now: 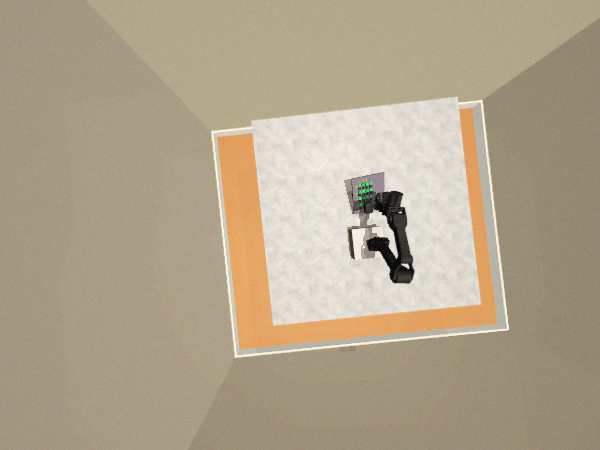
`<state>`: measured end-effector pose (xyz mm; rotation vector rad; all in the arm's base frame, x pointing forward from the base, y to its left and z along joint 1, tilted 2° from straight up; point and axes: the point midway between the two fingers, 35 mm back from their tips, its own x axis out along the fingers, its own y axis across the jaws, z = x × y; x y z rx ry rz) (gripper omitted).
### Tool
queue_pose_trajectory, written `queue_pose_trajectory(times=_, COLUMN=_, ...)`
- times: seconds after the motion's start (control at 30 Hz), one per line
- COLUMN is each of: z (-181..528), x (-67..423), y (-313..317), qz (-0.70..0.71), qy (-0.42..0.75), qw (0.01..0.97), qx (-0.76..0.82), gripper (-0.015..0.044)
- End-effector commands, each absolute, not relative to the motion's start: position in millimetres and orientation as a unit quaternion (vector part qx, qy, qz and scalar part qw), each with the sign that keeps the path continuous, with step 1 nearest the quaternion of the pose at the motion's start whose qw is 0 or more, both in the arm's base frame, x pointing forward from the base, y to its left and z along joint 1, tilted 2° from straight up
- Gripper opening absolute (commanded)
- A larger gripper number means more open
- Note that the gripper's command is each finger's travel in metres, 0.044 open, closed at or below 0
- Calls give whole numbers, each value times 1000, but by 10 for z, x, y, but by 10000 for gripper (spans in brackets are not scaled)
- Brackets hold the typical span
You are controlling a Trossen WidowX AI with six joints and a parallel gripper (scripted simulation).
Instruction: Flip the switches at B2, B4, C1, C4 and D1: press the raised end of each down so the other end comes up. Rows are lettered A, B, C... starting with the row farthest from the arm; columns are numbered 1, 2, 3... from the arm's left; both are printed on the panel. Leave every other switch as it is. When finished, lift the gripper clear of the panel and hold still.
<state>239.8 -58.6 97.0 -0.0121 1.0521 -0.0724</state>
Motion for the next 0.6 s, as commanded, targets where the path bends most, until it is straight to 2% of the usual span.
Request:
queue_pose_trajectory(times=0.0, z=993, x=2330, y=-552, qz=-30, qy=507, qw=861, qx=-6, gripper=0)
queue_pose_trajectory(times=0.37, z=692, x=1856, y=101, qz=-28, qy=509, qw=860, qx=-3, gripper=0)
queue_pose_trajectory(times=0.57, z=530, x=1942, y=102, qz=-28, qy=503, qw=864, qx=-3, gripper=0)
